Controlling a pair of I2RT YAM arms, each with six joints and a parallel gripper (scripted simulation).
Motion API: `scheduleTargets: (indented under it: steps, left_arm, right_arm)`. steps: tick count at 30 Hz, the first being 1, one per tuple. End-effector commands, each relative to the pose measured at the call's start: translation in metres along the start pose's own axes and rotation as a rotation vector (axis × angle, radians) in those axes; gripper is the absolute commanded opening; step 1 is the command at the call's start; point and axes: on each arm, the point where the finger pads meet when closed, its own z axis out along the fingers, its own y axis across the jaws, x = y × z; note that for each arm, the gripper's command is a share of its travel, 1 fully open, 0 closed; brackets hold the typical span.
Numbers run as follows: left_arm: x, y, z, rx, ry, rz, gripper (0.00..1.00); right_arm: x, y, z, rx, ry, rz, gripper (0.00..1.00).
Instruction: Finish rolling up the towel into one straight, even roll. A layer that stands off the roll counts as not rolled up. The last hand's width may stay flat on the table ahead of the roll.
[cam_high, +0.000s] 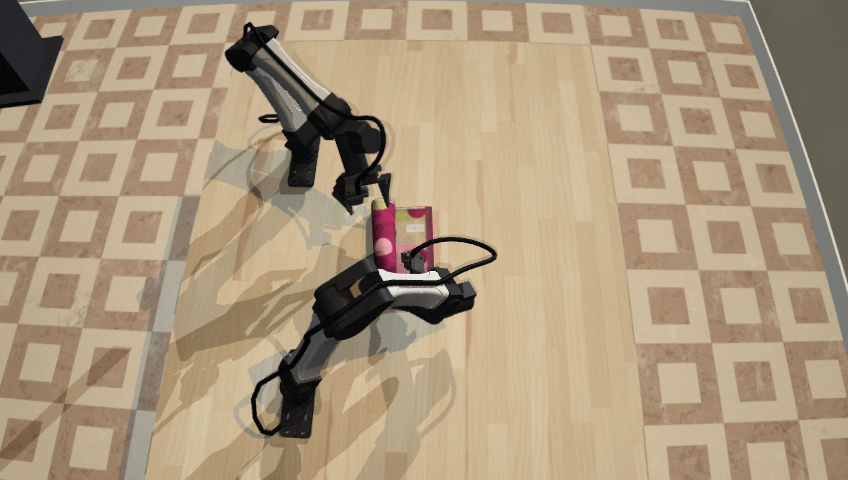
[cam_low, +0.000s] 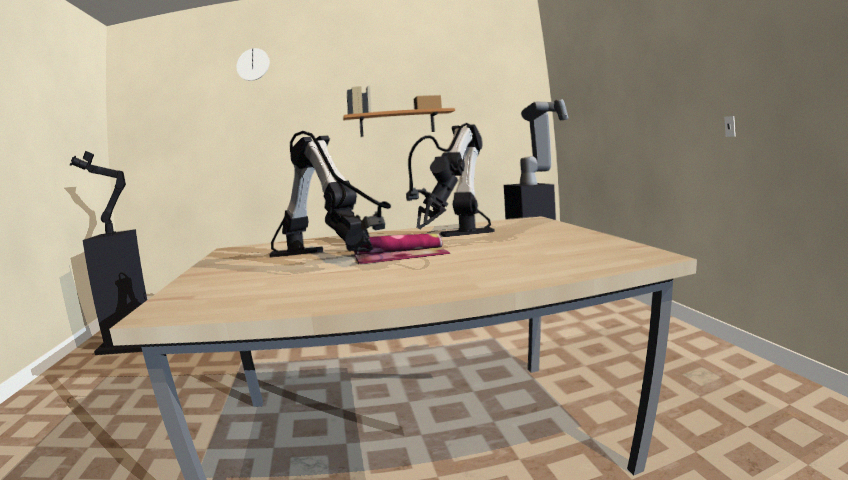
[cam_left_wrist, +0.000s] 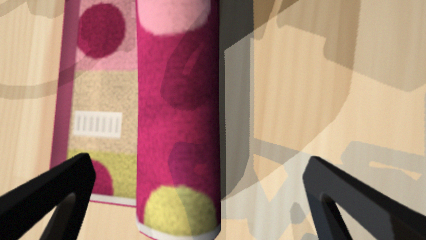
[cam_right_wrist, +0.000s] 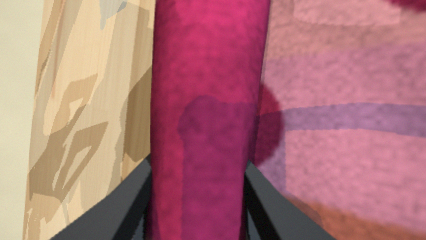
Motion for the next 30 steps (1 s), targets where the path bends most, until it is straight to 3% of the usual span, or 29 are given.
scheduleTargets:
  steps: [1, 12, 24, 30]
  left_arm:
    - [-0.005, 0.019, -0.001, -0.091, -0.011, 0.008, 0.98]
    - [-0.002, 0.034, -0.004, -0.067, -0.023, 0.036, 0.98]
    - [0.028, 0.015, 0.036, -0.07, -0.022, 0.034, 0.98]
    - [0.033, 0.013, 0.042, -0.07, -0.022, 0.033, 0.98]
  right_arm:
    - [-0.005, 0.005, -0.004, -0.034, -0.015, 0.001, 0.33]
    - [-0.001, -0.002, 0.002, -0.034, -0.015, 0.001, 0.33]
    - [-0.001, -0.002, 0.002, -0.034, -0.015, 0.001, 0.33]
    - [-0.001, -0.002, 0.002, -0.034, -0.015, 0.001, 0.33]
